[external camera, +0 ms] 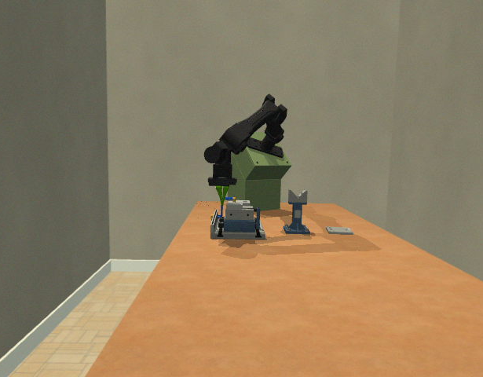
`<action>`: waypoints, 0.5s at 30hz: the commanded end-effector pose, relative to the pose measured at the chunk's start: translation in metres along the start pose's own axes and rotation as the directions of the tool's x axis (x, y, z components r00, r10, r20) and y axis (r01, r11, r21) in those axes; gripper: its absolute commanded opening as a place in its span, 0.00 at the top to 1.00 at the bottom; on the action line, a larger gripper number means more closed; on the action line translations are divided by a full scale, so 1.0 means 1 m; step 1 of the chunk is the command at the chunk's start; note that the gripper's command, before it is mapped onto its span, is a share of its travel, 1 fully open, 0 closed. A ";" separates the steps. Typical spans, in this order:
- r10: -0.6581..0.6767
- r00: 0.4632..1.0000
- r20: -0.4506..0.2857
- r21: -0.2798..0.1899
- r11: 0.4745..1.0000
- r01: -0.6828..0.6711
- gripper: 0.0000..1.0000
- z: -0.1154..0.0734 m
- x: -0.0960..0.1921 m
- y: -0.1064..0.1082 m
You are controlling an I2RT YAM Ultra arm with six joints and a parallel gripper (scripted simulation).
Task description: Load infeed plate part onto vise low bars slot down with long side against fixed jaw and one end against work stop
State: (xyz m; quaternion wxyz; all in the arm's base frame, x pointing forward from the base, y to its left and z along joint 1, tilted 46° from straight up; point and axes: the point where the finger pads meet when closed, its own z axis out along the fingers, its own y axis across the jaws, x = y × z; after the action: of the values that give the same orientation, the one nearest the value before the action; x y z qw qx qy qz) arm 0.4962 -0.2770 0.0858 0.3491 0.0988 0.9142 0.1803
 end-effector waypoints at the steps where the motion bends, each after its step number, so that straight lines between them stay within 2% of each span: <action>1: -0.002 1.000 0.026 0.021 1.000 0.002 1.00 -0.006 -0.008 -0.010; 15: -0.009 0.999 0.030 0.020 1.000 0.008 1.00 -0.008 -0.011 -0.006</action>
State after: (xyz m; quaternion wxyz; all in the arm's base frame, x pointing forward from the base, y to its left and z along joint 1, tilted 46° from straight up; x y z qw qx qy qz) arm 0.4964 -0.2773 0.0843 0.3486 0.0995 0.9144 0.1803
